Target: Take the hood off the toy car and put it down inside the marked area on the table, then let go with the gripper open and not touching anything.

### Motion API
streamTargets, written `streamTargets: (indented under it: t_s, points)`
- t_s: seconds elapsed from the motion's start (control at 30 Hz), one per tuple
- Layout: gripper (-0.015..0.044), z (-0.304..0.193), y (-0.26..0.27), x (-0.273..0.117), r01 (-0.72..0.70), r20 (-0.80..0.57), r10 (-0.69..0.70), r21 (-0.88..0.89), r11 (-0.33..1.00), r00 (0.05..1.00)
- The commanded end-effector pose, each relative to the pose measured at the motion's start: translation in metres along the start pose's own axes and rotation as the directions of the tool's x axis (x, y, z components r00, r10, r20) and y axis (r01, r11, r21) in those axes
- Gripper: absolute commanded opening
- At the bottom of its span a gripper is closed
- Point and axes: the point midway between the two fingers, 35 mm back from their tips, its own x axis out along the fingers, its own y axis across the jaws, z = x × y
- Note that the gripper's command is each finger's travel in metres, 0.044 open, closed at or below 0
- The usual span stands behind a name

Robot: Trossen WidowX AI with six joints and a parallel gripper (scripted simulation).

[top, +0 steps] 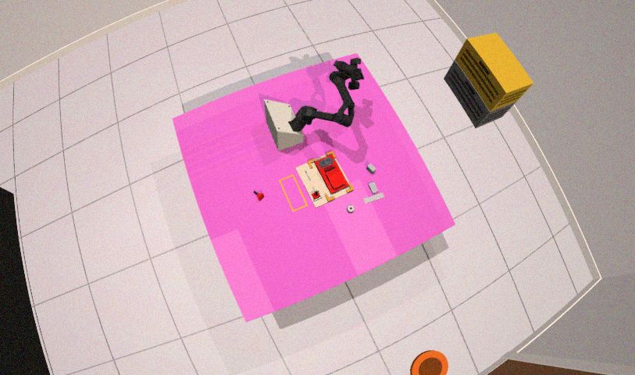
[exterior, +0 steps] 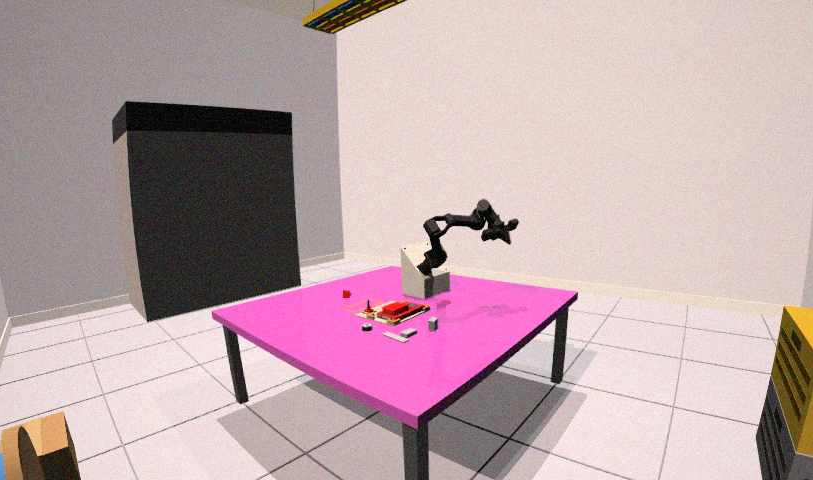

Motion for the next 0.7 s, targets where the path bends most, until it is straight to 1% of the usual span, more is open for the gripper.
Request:
streamTargets:
  t_s: [0.0, 0.07, 0.17, 0.23, 0.3, 0.4, 0.53, 0.67]
  points:
    - [0.0026, 0.0, 0.0, 0.0, -0.001, -0.004, 0.001, -0.007, 1.0, 1.0]
    - [0.0079, -0.002, -0.002, 0.004, -0.01, -0.032, 0.008, -0.064, 0.998, 0.999]
    - [0.0157, -0.009, -0.009, 0.018, -0.057, -0.119, 0.027, -0.253, 0.966, 0.992]
    - [0.021, -0.013, -0.013, 0.031, -0.113, -0.184, 0.038, -0.414, 0.903, 0.982]
    - [0.0262, -0.015, -0.017, 0.046, -0.175, -0.237, 0.046, -0.561, 0.809, 0.971]
    - [0.0341, -0.017, -0.018, 0.072, -0.261, -0.291, 0.053, -0.745, 0.613, 0.955]
    - [0.044, -0.016, -0.01, 0.111, -0.325, -0.319, 0.069, -0.902, 0.283, 0.945]
    - [0.044, -0.012, 0.012, 0.153, -0.297, -0.303, 0.103, -0.952, -0.068, 0.947]
